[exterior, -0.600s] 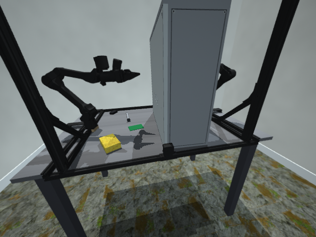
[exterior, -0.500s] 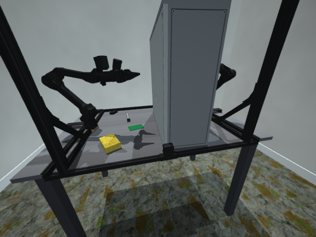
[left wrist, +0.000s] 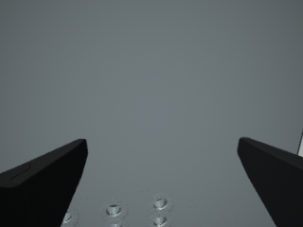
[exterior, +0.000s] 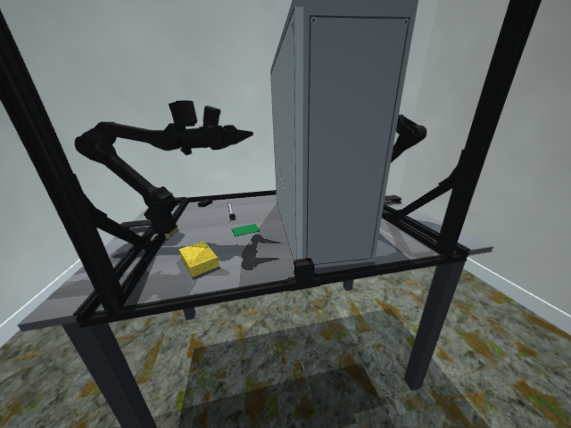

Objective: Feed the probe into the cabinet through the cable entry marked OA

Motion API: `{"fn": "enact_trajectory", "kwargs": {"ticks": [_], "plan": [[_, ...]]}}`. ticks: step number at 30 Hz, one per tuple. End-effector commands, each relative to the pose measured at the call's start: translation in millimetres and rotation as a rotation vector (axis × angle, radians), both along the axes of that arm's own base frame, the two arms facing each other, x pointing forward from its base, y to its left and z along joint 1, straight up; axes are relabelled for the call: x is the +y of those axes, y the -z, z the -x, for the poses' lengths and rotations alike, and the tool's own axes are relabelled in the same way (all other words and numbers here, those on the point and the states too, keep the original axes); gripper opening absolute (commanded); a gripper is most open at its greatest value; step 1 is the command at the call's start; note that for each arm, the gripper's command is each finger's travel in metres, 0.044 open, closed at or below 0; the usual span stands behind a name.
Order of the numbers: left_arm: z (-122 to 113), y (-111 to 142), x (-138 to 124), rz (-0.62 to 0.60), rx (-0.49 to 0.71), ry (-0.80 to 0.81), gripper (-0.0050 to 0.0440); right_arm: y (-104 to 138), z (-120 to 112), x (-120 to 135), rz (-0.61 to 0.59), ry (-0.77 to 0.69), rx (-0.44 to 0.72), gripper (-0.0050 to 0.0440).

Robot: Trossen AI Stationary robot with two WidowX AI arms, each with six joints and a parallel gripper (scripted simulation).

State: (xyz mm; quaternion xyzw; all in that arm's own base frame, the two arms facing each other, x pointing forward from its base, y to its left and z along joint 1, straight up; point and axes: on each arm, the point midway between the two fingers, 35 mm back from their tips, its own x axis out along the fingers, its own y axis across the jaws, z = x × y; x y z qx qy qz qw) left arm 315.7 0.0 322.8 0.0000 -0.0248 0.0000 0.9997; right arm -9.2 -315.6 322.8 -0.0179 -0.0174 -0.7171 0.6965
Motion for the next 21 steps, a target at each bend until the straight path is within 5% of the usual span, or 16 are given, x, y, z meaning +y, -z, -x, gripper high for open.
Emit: {"fn": "enact_trajectory", "kwargs": {"ticks": [1, 12, 14, 16, 21], "plan": [[-0.2, 6.4, -0.8, 0.001, 0.03, 0.003, 0.044, -10.7, 0.2, 3.3, 0.027, 0.001, -0.001, 0.044], [24.7, 107.6, -8.5, 0.002, 0.524, 0.029, 0.044, -173.9, -0.5, 104.5, 0.481, 0.01, -0.007, 0.044], [33.7, 123.9, -7.3, 0.001, 0.608, 0.026, 0.044, -198.3, -1.6, 130.9, 0.563, 0.008, -0.002, 0.044], [33.7, 123.9, -7.3, 0.001, 0.608, 0.026, 0.044, -198.3, -1.6, 130.9, 0.563, 0.008, -0.002, 0.044], [69.4, 168.6, -4.1, -0.001, 0.869, 0.015, 0.044, -254.5, -5.1, 215.2, 0.792, 0.003, 0.011, 0.044]]}}
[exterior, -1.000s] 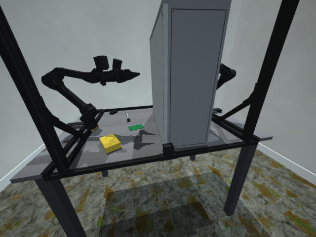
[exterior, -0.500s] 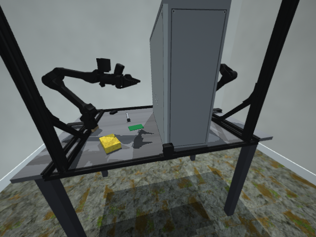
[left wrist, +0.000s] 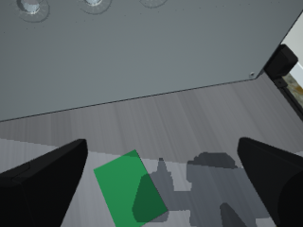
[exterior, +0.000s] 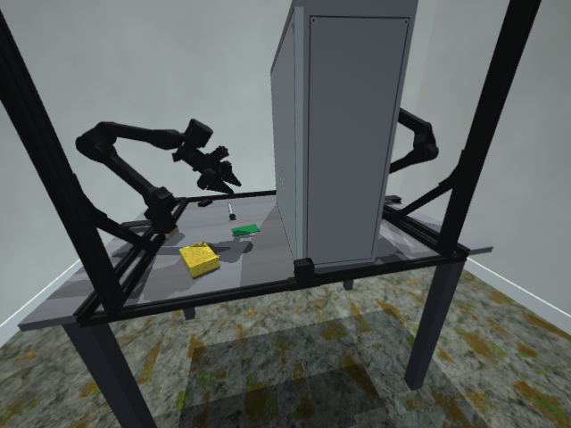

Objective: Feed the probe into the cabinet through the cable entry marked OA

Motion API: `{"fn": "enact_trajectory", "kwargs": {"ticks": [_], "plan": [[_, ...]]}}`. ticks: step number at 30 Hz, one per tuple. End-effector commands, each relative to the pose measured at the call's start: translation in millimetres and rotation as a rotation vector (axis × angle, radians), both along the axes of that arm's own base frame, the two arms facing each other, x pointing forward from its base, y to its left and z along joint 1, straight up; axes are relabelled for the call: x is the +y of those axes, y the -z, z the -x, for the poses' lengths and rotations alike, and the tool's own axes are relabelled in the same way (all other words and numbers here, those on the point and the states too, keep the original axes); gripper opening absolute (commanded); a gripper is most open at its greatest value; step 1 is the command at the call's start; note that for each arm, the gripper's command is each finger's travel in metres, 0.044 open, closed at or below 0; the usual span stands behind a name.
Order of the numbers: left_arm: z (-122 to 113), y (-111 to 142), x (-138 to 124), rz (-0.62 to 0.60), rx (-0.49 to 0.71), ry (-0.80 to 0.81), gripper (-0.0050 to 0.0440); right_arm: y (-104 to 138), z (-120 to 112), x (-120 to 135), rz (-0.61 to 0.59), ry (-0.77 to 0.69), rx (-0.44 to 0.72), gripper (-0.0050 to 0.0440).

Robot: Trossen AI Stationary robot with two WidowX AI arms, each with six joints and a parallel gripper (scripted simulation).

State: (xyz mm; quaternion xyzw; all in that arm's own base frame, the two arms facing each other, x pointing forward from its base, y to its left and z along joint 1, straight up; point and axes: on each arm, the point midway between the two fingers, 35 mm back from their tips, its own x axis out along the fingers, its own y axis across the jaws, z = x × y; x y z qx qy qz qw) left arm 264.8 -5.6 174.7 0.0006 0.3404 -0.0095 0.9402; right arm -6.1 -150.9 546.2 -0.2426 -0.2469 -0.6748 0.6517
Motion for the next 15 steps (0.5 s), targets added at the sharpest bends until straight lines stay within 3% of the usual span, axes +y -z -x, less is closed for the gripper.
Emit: {"fn": "enact_trajectory", "kwargs": {"ticks": [1, 9, 15], "plan": [[25.1, 26.7, 1.9, -0.003, 0.166, -0.005, 0.044, -38.5, -2.5, 65.2, 0.171, 0.001, 0.011, 0.044], [85.2, 64.9, 5.5, -0.01, 0.492, -0.016, 0.044, -75.2, -6.9, 178.9, 0.431, 0.004, 0.029, 0.044], [87.9, 66.1, 5.6, -0.01, 0.505, -0.017, 0.044, -76.2, -7.1, 184.4, 0.443, 0.004, 0.029, 0.044]]}}
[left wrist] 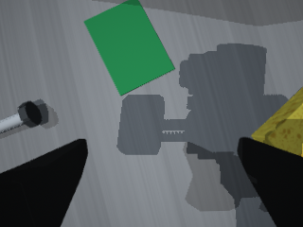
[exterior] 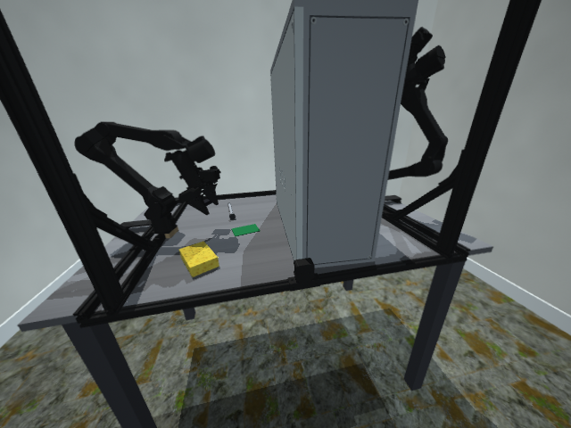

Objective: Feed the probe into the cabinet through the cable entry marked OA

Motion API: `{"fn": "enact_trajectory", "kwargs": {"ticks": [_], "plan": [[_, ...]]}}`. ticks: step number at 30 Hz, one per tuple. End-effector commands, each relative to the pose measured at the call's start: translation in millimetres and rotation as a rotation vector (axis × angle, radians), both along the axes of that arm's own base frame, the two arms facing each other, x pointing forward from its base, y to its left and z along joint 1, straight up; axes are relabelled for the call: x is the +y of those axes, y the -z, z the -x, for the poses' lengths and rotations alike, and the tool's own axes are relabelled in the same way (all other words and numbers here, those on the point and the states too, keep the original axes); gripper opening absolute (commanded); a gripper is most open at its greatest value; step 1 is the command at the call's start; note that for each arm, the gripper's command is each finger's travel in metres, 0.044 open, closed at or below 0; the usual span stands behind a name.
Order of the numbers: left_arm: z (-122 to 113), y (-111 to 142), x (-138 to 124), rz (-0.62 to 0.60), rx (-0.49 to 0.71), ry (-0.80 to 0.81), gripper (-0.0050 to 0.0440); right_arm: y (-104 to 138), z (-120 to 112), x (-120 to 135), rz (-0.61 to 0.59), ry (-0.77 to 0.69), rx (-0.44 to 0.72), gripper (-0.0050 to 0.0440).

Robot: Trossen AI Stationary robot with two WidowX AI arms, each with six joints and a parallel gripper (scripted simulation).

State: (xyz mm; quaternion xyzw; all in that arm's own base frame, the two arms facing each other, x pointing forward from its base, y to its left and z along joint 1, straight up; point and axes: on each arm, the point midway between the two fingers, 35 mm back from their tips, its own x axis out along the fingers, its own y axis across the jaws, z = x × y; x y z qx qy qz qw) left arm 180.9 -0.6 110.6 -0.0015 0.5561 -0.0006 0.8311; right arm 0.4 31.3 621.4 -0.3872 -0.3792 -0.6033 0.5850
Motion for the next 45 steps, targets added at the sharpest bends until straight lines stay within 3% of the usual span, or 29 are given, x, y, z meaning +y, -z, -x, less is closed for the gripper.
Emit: {"fn": "enact_trajectory", "kwargs": {"ticks": [1, 6, 12, 14, 20, 29, 31, 38, 45], "plan": [[4.0, 2.1, 0.6, -0.003, 0.021, 0.001, 0.044, -0.4, -0.2, 1.0, -0.002, -0.007, 0.005, 0.044], [4.0, 2.1, 0.6, -0.003, 0.021, 0.001, 0.044, 17.7, 0.5, -31.2, -0.171, -0.224, 0.019, 0.044], [4.0, 2.1, 0.6, -0.003, 0.021, 0.001, 0.044, 51.1, -17.9, -65.1, -0.398, -0.517, 0.1, 0.044], [4.0, 2.1, 0.6, -0.003, 0.021, 0.001, 0.044, 51.1, -17.9, -65.1, -0.398, -0.517, 0.1, 0.044], [4.0, 2.1, 0.6, -0.003, 0.021, 0.001, 0.044, 92.5, -48.3, -79.0, -0.609, -0.796, 0.251, 0.044], [4.0, 2.1, 0.6, -0.003, 0.021, 0.001, 0.044, 164.7, -87.6, -60.9, -0.865, -1.164, 0.608, 0.044], [4.0, 2.1, 0.6, -0.003, 0.021, 0.001, 0.044, 164.7, -87.6, -60.9, -0.865, -1.164, 0.608, 0.044], [4.0, 2.1, 0.6, -0.003, 0.021, 0.001, 0.044, 218.5, -94.1, -32.1, -0.978, -1.367, 0.95, 0.044], [4.0, 2.1, 0.6, -0.003, 0.021, 0.0, 0.044, 219.9, -94.0, -31.3, -0.98, -1.372, 0.959, 0.044]]}}
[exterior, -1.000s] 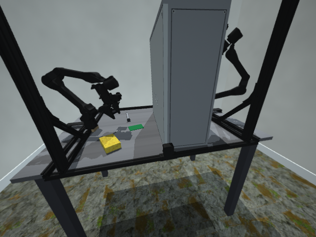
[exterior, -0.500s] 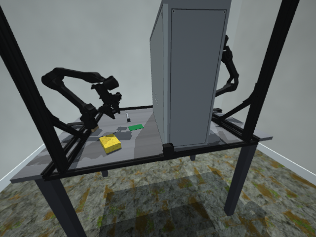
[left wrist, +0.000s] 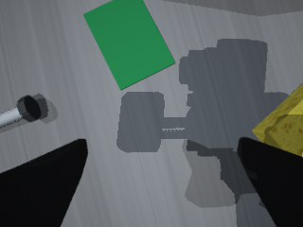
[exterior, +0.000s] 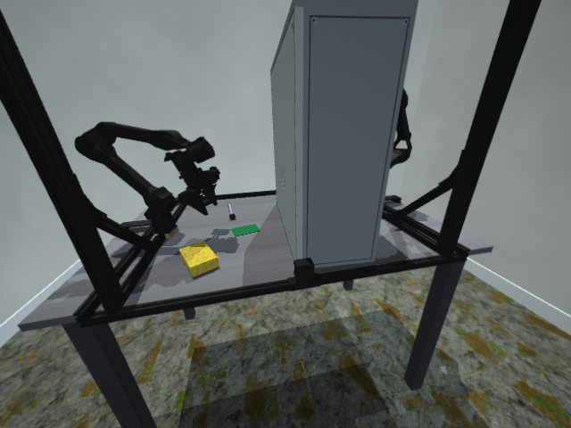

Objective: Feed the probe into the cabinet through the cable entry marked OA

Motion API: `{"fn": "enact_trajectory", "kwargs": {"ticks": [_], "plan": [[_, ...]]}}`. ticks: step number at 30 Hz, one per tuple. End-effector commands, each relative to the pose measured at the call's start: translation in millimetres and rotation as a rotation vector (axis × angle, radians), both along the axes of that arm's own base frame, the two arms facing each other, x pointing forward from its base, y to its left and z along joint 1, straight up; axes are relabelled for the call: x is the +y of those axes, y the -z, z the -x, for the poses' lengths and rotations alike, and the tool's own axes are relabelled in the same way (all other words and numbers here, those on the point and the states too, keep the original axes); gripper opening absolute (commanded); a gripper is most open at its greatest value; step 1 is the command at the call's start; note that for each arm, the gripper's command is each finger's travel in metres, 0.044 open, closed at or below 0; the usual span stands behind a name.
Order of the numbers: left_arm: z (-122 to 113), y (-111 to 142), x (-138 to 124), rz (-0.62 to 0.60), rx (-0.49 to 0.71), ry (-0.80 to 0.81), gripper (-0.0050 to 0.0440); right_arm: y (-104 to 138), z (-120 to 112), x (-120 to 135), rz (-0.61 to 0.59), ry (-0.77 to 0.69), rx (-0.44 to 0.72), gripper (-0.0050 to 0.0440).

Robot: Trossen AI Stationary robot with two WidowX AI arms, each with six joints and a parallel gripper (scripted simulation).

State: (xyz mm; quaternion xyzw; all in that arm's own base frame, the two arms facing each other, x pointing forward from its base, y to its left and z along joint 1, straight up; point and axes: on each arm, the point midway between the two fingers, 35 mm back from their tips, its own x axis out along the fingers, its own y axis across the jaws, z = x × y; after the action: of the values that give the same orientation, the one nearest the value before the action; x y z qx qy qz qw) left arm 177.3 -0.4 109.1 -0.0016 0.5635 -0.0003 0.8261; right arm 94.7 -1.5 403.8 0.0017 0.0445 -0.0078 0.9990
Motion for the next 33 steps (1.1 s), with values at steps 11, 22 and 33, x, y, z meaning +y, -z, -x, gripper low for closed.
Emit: {"fn": "enact_trajectory", "kwargs": {"ticks": [11, 22, 33], "plan": [[-16.6, 3.1, 34.3, 0.098, 0.084, -0.445, 0.044, 2.4, 0.3, 1.5, 0.003, -0.016, 0.011, 0.044], [-31.5, 19.3, 101.3, 0.235, 0.182, -1.151, 0.044, 2.4, 0.3, 1.5, 0.003, -0.016, 0.011, 0.044], [-24.2, 46.5, 167.2, 0.345, 0.247, -1.86, 0.044, 2.4, 0.3, 1.5, 0.003, -0.016, 0.011, 0.044]]}}
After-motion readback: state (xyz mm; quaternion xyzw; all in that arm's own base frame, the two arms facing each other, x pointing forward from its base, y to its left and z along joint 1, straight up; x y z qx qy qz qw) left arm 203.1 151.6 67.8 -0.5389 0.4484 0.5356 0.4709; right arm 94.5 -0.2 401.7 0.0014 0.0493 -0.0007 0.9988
